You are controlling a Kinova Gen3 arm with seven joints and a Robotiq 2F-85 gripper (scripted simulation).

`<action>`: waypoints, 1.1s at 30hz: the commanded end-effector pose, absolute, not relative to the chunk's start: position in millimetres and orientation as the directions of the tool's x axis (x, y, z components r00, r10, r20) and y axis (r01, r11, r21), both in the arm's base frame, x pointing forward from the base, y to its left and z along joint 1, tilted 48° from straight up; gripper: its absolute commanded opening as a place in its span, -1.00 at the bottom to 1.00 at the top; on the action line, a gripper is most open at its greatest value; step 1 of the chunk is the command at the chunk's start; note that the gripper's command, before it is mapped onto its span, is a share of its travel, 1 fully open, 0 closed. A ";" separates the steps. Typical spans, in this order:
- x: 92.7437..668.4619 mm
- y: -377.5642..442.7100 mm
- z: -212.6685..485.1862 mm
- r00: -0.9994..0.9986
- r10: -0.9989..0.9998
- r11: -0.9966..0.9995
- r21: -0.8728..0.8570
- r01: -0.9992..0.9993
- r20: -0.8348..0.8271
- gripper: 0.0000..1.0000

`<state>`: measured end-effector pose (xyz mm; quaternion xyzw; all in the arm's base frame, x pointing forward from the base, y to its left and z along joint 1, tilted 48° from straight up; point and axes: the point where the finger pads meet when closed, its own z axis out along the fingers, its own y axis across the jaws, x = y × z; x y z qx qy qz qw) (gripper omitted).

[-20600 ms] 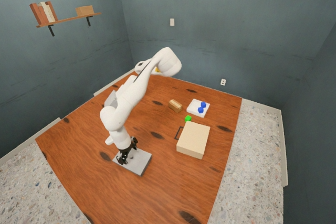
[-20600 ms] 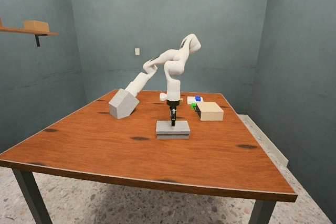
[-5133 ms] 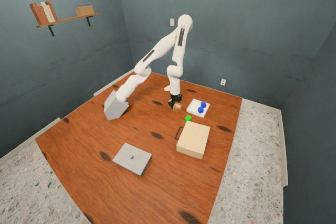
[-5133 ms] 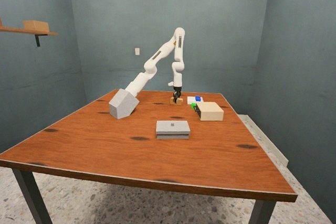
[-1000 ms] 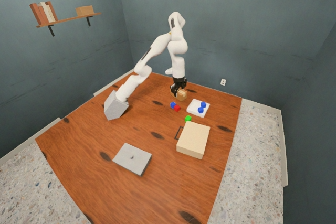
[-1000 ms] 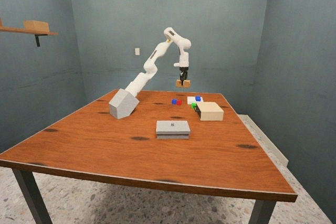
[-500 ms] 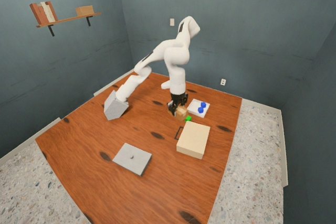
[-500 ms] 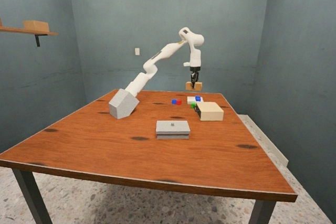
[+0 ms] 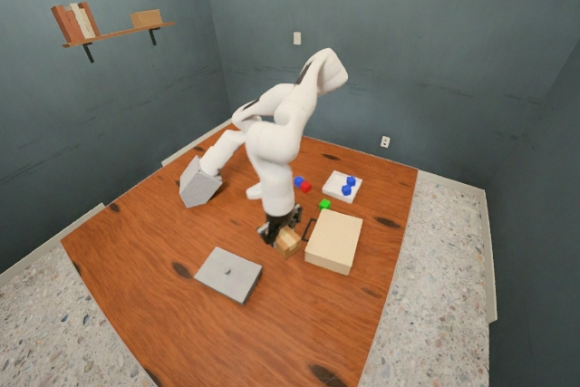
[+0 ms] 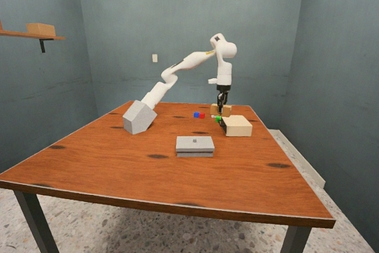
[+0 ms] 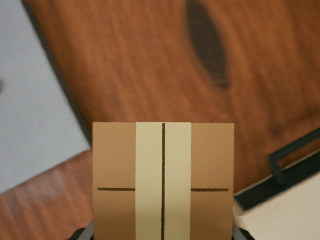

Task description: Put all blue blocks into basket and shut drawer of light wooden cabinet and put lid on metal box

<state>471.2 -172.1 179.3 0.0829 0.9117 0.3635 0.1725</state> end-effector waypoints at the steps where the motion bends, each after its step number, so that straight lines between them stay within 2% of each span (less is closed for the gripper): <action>1: 474.7 -180.4 160.5 -0.930 0.283 0.708 0.705 0.037 -0.236 0.33; 33: 476.6 -182.2 158.5 -0.929 0.282 0.711 0.702 0.035 -0.240 0.33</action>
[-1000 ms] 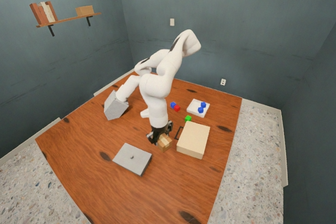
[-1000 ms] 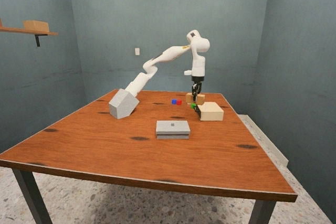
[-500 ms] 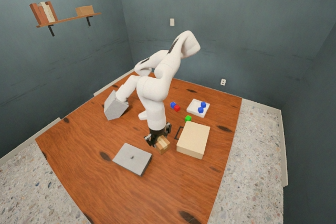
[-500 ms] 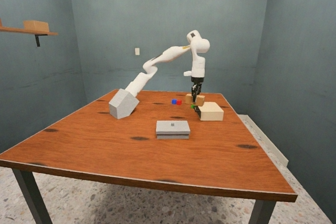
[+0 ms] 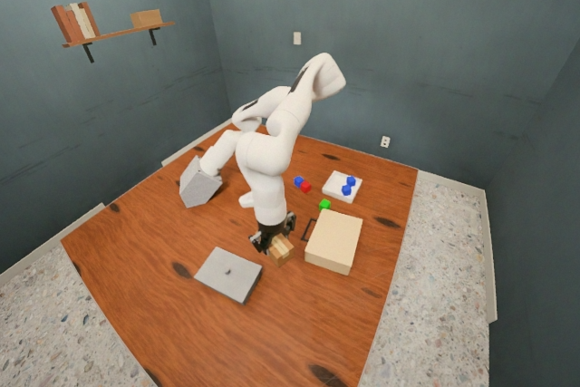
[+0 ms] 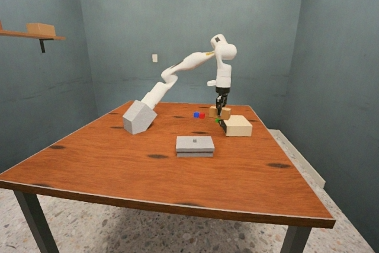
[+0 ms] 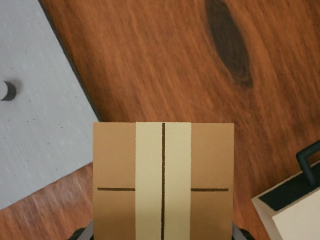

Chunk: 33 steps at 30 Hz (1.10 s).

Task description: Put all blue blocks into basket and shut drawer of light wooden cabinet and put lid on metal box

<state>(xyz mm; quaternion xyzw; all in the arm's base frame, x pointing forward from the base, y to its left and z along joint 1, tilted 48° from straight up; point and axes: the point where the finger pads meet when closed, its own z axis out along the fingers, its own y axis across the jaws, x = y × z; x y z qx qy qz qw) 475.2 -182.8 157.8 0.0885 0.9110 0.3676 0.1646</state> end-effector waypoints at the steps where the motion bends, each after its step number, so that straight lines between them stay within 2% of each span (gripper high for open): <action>1: 476.7 -181.9 158.3 -0.929 0.282 0.711 0.702 0.035 -0.240 0.33; 33: 487.6 -160.1 135.7 -0.930 0.283 0.708 0.705 0.037 -0.235 0.33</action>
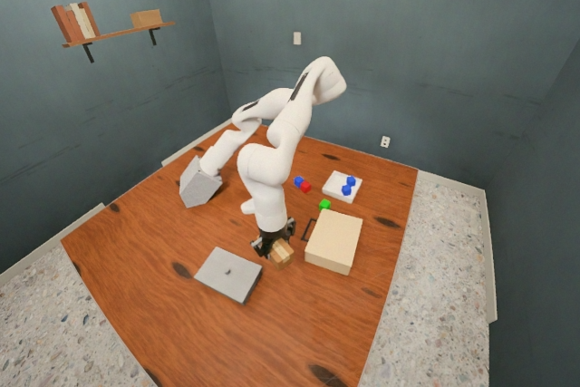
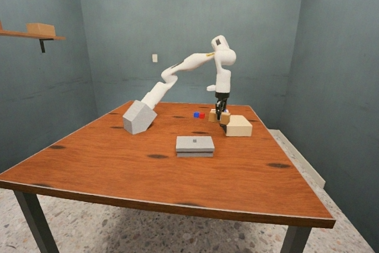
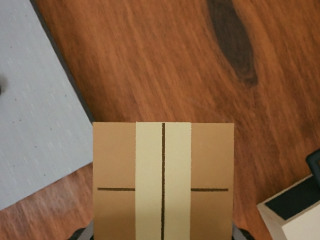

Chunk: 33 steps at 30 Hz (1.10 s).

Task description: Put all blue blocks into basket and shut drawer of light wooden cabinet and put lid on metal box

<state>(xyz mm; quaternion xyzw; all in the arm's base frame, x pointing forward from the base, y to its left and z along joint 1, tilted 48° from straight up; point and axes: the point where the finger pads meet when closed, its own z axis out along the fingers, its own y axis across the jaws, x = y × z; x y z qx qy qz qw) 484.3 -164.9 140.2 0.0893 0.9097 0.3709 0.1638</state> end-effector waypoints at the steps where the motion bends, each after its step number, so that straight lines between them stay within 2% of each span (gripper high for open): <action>1: 488.2 -158.9 134.3 -0.930 0.283 0.708 0.705 0.037 -0.235 0.33; 33: 512.0 -117.9 91.3 -0.930 0.283 0.707 0.706 0.037 -0.234 0.33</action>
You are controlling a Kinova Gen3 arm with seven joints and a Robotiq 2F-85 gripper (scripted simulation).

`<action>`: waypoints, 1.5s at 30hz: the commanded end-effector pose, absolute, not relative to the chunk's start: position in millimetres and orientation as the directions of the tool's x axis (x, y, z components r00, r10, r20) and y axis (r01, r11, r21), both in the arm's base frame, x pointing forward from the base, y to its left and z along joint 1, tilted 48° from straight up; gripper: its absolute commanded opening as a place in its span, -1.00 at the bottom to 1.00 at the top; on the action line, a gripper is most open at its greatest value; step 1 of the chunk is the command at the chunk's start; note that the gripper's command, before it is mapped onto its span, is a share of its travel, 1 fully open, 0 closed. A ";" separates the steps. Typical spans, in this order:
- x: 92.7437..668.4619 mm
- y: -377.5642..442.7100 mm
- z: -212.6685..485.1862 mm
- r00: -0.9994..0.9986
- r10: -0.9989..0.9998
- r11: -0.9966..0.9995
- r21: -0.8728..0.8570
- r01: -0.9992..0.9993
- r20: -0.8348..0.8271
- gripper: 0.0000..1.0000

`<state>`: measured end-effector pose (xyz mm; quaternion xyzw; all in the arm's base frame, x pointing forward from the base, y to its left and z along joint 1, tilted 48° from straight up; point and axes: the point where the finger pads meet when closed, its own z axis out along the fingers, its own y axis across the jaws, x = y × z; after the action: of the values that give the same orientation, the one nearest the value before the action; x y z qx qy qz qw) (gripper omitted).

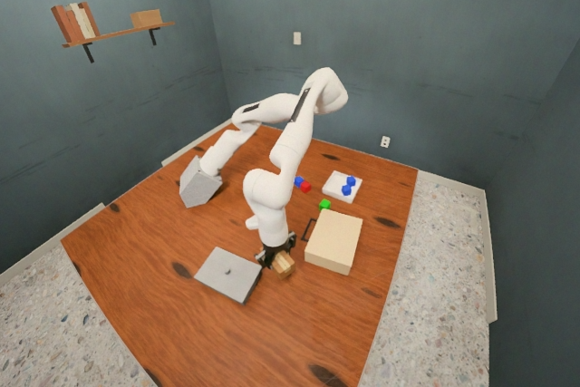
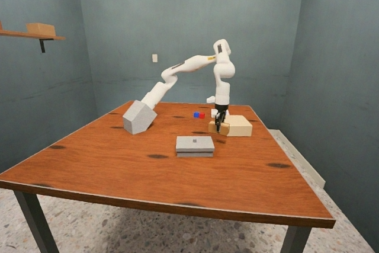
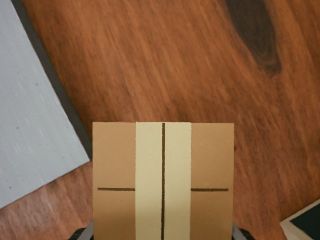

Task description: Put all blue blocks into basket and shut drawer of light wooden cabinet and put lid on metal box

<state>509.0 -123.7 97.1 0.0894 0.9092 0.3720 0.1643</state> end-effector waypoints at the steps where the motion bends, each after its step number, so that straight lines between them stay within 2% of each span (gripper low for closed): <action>1: 512.9 -116.4 89.9 -0.930 0.283 0.707 0.706 0.037 -0.234 0.33; 45: 532.6 -84.0 56.6 -0.930 0.283 0.707 0.706 0.036 -0.236 0.33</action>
<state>531.0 -85.6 58.3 0.0880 0.9091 0.3728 0.1636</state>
